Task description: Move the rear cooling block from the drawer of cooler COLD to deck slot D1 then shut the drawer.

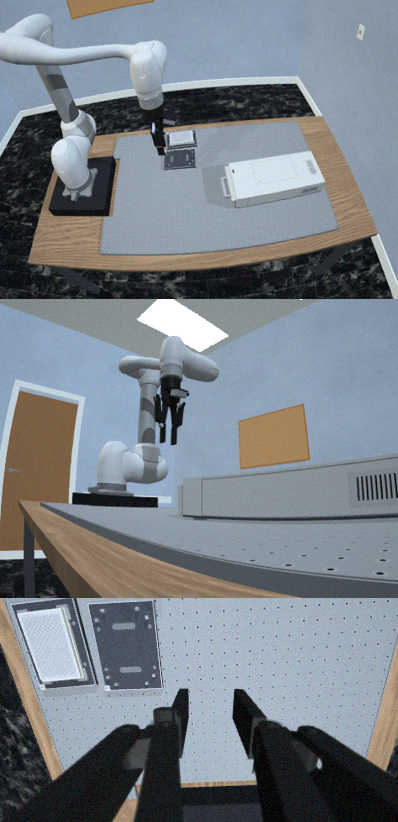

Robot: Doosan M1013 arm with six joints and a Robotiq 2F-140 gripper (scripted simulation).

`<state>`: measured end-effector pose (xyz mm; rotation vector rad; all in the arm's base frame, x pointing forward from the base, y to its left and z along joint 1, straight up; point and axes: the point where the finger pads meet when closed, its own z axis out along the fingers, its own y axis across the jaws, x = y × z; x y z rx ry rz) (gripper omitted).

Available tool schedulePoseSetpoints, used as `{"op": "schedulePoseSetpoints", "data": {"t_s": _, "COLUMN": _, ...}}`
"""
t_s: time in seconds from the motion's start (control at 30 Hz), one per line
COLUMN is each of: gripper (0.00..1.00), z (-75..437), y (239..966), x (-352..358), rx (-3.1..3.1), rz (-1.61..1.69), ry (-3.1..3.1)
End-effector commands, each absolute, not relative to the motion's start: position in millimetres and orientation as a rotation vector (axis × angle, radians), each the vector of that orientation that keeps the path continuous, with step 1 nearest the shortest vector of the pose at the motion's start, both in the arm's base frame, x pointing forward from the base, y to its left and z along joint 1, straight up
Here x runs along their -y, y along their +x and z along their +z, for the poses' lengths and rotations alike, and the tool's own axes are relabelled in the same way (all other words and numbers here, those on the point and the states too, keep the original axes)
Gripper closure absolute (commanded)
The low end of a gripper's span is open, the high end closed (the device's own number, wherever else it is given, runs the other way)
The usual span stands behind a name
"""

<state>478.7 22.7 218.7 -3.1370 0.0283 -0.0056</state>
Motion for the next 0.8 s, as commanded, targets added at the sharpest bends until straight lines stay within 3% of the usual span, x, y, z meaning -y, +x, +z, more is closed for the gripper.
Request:
{"op": "schedulePoseSetpoints", "data": {"t_s": 0.0, "gripper": 0.66, "z": 219.2, "y": 479.0, "x": -22.6, "rx": -0.134, "rz": -0.007, "ry": -3.135}}
{"op": "schedulePoseSetpoints", "data": {"t_s": 0.77, "gripper": 0.66, "z": 219.2, "y": 479.0, "x": -22.6, "rx": -0.955, "rz": -0.005, "ry": -2.988}}
